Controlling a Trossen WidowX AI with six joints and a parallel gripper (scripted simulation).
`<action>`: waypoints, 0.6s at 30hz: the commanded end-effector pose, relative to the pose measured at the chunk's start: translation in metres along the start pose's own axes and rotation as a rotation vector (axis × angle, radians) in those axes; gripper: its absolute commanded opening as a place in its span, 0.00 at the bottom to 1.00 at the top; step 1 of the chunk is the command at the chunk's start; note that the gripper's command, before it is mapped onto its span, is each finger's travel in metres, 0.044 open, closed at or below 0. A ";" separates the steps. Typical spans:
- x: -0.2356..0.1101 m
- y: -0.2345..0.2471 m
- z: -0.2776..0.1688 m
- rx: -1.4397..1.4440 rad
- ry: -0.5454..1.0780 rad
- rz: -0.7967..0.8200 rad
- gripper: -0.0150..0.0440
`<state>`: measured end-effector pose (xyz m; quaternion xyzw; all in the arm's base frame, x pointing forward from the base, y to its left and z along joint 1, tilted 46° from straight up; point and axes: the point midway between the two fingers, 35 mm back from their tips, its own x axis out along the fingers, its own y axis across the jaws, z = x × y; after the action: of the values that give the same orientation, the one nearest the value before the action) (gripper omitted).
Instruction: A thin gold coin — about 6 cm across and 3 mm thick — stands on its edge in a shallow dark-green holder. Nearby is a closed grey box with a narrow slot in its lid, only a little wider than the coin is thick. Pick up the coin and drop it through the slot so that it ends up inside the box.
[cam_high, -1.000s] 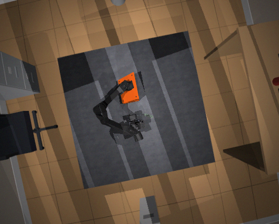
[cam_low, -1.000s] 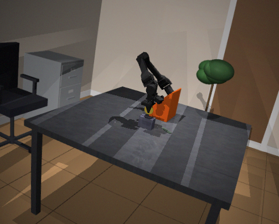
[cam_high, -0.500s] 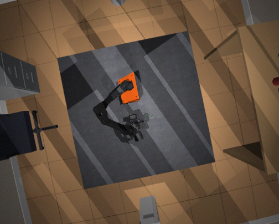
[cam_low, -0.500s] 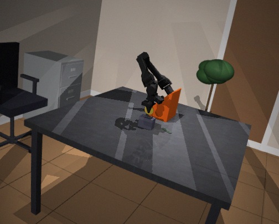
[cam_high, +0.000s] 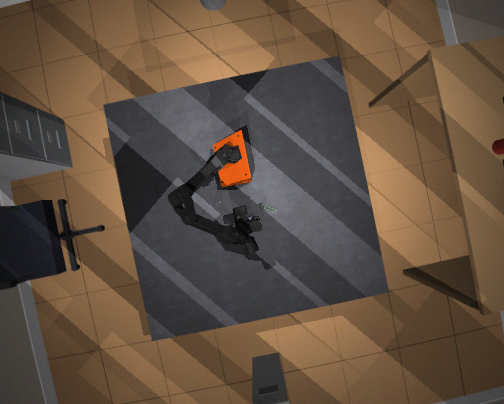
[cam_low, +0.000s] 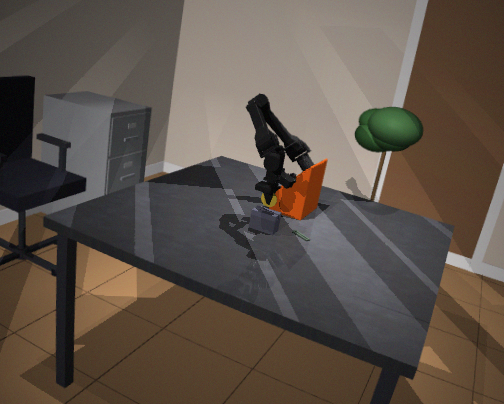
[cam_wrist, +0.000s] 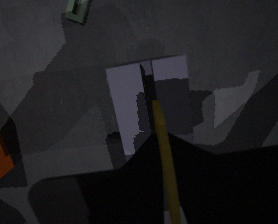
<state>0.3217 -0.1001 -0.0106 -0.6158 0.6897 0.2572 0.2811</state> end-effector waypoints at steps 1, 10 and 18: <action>0.003 0.001 0.000 -0.009 0.001 0.000 0.25; 0.006 0.002 0.001 -0.018 0.001 0.000 0.25; 0.009 0.002 0.000 -0.017 0.001 0.000 0.25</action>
<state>0.3211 -0.1047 -0.0151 -0.6176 0.6874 0.2600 0.2801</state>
